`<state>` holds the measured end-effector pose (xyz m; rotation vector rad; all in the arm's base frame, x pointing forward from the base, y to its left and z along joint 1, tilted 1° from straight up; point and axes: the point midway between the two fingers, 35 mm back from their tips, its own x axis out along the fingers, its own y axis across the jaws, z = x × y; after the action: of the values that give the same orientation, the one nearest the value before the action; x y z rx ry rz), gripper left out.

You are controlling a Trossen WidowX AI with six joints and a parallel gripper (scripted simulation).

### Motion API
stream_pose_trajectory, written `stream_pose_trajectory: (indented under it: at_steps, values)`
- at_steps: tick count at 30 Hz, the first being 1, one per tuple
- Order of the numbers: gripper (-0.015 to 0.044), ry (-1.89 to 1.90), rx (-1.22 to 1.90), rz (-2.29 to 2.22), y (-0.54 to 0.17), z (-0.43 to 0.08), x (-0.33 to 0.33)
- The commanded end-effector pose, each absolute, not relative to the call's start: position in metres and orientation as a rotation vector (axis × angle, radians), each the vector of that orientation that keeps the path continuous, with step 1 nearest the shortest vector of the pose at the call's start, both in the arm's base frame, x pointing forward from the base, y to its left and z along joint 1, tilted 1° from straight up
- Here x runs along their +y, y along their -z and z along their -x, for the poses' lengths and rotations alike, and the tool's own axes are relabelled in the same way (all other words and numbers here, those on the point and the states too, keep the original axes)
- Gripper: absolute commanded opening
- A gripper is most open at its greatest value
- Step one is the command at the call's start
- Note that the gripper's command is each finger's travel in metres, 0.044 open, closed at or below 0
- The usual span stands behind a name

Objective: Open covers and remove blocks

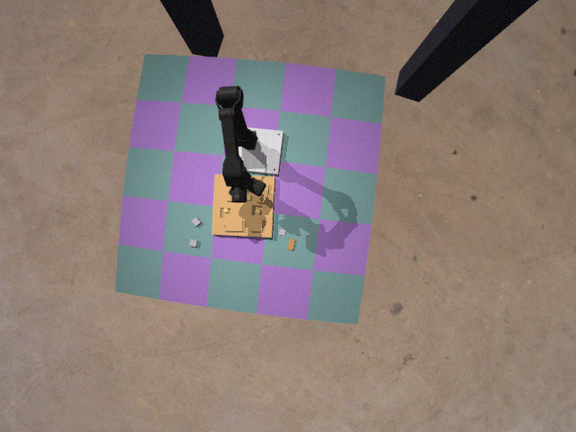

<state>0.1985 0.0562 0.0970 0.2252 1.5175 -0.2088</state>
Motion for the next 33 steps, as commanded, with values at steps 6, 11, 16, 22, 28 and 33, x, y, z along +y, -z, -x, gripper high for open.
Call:
stream_pose_trajectory:
  at_steps: [6,11,16,22,28,33]
  values:
    - [0.0144,0.209,1.524,-0.220,-0.077,-0.198,0.056]
    - [0.0144,0.209,1.524,-0.220,-0.067,-0.197,0.056]
    - [0.0144,0.209,1.524,-0.220,-0.067,-0.197,0.056]
    - [0.0144,0.209,1.524,-0.220,-0.067,-0.197,0.056]
    - [0.0144,0.206,1.525,-0.216,-0.067,-0.197,0.056]
    - [0.0144,0.205,1.525,-0.215,-0.067,-0.197,0.056]
